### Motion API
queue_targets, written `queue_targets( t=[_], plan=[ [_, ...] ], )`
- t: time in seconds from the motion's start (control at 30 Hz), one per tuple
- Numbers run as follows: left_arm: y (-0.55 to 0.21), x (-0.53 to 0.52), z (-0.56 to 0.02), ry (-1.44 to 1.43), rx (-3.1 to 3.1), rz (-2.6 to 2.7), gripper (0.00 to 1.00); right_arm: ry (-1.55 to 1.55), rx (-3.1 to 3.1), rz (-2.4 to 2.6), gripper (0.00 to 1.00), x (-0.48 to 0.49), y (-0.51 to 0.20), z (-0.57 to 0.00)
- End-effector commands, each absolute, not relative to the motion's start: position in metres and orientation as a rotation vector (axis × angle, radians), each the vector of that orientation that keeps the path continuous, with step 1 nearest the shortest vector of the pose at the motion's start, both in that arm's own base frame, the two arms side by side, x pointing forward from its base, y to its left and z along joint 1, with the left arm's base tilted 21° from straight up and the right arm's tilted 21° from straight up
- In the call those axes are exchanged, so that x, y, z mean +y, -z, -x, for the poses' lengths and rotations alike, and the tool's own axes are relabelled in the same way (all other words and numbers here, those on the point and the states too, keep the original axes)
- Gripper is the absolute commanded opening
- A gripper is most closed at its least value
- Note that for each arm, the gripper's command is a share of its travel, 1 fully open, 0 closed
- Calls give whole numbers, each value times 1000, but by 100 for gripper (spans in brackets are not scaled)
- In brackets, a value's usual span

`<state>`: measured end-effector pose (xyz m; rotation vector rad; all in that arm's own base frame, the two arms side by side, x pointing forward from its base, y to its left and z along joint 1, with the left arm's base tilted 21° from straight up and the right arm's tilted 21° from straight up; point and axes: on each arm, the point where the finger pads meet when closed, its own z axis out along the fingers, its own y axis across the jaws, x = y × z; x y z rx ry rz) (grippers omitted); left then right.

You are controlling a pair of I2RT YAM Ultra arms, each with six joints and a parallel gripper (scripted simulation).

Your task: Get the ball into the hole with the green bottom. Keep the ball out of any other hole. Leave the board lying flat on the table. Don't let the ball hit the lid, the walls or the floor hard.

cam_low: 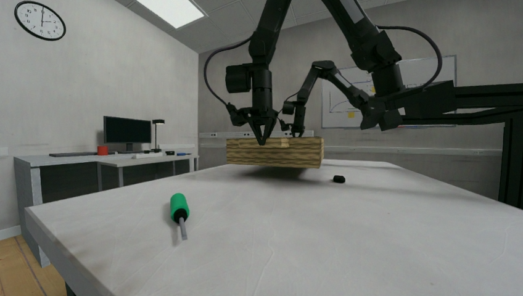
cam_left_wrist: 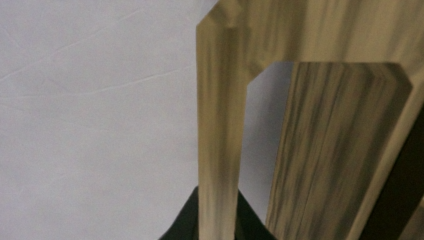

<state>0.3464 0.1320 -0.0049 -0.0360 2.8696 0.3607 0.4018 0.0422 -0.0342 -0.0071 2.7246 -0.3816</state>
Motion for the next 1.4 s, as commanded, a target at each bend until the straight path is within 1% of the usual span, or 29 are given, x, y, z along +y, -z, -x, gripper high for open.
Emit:
queue_targets(
  t=[0.0,0.07,0.1,0.13,0.2,0.23,0.3,0.43,0.47,0.63,0.67,0.7,0.77,0.9,1.0,1.03,1.07,1.1,1.23,1.27,1.37],
  plan=[
    [-41,124,-380,-376,2740,5,0,315,2590,26,0,60,-9,-442],
    [-41,124,-380,-376,2740,5,0,315,2590,26,0,60,-9,-442],
    [-40,127,-368,-428,2809,40,0,286,2681,62,0,64,15,-434],
    [-44,127,-370,-440,2807,44,0,275,2684,63,0,64,16,-436],
    [-41,121,-377,-362,2811,-5,0,353,2692,5,0,56,5,-432],
    [-24,119,-374,-347,2861,-11,0,356,2688,9,0,57,1,-433],
    [-28,119,-378,-328,2854,-23,0,381,2694,-7,0,56,-4,-432],
    [-43,124,-390,-365,2762,-10,0,339,2641,-3,0,62,-10,-441],
    [-27,121,-373,-351,2810,-14,0,342,2641,-5,0,62,-10,-440],
    [-34,123,-374,-350,2815,-10,0,347,2650,-1,0,61,-8,-436],
    [-30,127,-378,-344,2795,-4,0,372,2671,-5,0,57,2,-426],
    [-24,129,-369,-337,2813,7,0,383,2681,0,0,57,1,-422],
    [-25,128,-375,-338,2771,-8,0,373,2628,23,0,58,3,-428],
    [-29,125,-379,-331,2740,-25,0,369,2591,26,0,61,-4,-432],
    [-37,134,-393,-292,2684,-28,0,406,2546,-17,0,64,-20,-438],
    [-28,132,-386,-275,2699,-33,0,411,2532,-18,0,65,-24,-439],
    [-18,129,-379,-254,2717,-40,0,437,2550,-9,0,62,-16,-428],
    [-26,132,-387,-253,2722,-35,0,458,2591,-10,0,62,-18,-424],
    [-27,131,-391,-285,2701,-34,0,403,2540,19,0,68,-22,-437],
    [-19,127,-377,-301,2714,-3,0,352,2554,58,0,70,-7,-427],
    [-22,129,-374,-356,2695,9,0,328,2535,42,0,61,-2,-431]
  ],
)
